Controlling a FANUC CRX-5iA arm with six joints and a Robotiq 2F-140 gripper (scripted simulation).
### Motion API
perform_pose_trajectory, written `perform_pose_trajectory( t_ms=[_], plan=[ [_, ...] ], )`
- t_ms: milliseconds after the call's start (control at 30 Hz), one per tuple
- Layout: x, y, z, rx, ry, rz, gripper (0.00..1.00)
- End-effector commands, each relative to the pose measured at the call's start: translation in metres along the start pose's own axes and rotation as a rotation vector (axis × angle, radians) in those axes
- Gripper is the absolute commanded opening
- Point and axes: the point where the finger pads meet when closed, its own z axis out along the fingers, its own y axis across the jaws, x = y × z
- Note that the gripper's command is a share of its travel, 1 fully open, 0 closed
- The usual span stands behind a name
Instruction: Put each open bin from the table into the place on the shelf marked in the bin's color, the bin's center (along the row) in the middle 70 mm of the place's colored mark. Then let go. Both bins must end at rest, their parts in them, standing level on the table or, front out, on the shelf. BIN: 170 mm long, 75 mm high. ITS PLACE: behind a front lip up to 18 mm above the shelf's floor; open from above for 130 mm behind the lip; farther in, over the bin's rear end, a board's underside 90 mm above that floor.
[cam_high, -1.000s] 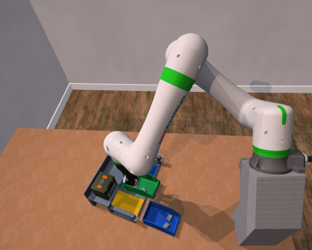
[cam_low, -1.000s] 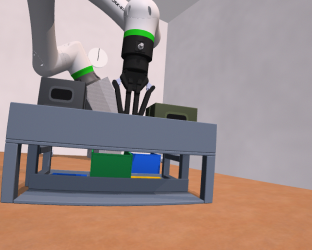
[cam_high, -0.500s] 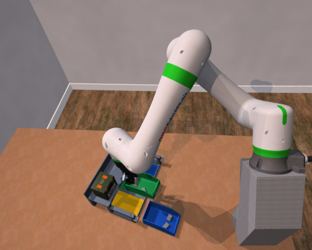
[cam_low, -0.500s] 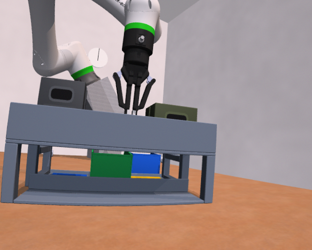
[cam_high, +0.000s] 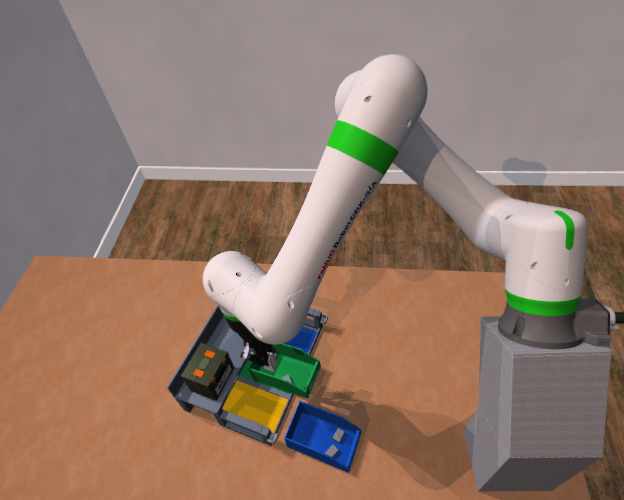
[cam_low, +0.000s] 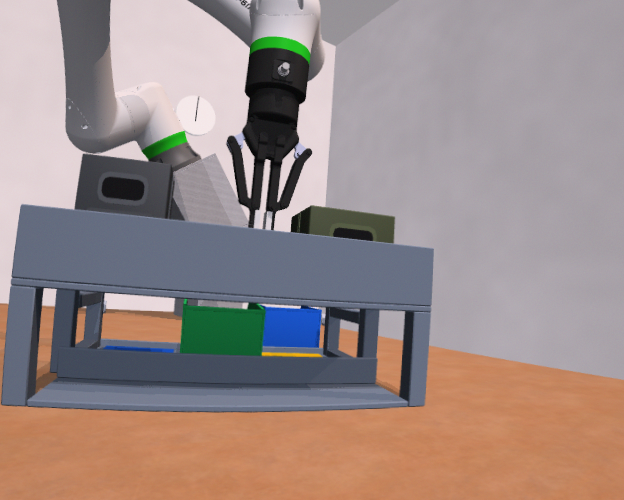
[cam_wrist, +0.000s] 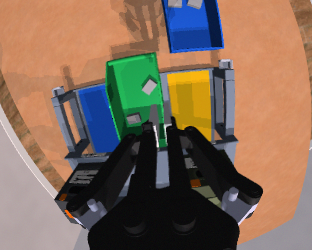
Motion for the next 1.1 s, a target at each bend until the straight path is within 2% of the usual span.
perform_pose_trajectory(
  t_ms=[0,567,600,1067],
  plan=[
    [0.0000,0.0001,-0.0018,0.000,0.000,0.000,0.06],
    [0.0002,0.0001,-0.0042,0.000,0.000,0.000,0.06],
    [0.0002,0.0001,-0.0042,0.000,0.000,0.000,0.00],
    [0.0002,0.0001,-0.0042,0.000,0.000,0.000,0.00]
  ],
)
